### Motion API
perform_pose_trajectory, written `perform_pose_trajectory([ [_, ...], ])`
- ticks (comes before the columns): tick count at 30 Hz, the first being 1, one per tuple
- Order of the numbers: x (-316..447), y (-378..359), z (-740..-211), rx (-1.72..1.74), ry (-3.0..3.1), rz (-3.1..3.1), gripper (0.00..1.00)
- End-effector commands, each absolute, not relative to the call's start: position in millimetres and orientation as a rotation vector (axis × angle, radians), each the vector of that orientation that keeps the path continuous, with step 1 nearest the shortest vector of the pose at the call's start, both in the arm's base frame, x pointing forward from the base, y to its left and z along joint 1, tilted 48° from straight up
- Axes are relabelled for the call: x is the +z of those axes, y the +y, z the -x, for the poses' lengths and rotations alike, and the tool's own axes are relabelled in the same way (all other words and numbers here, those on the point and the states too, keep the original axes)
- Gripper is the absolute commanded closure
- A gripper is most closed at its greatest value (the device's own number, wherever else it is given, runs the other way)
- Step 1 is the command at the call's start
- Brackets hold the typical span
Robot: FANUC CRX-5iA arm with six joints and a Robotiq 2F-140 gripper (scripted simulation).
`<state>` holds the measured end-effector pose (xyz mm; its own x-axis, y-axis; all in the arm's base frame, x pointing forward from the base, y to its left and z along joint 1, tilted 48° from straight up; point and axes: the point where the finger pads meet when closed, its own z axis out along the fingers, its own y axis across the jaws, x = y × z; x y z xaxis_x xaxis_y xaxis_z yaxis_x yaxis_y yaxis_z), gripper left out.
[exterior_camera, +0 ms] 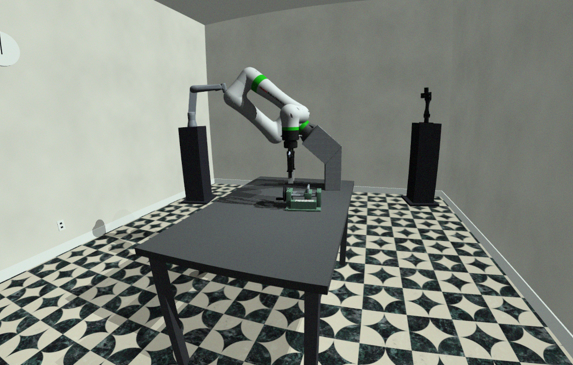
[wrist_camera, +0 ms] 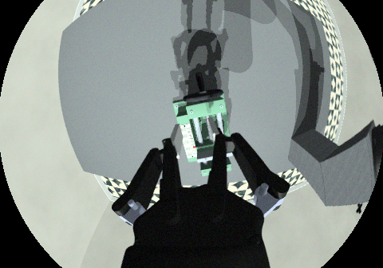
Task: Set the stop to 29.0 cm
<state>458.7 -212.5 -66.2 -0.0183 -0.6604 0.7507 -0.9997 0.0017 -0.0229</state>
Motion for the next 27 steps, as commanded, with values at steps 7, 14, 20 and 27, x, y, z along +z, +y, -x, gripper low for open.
perform_pose_trajectory([
  [7,-11,-260,-430,0.799,-1.735,-1.719,0.67],
  [14,-7,-264,-427,0.799,-1.735,-1.719,0.67],
  [20,-20,-278,-427,0.799,-1.735,-1.719,0.67],
  [27,-46,-307,-428,0.799,-1.735,-1.719,0.67],
])
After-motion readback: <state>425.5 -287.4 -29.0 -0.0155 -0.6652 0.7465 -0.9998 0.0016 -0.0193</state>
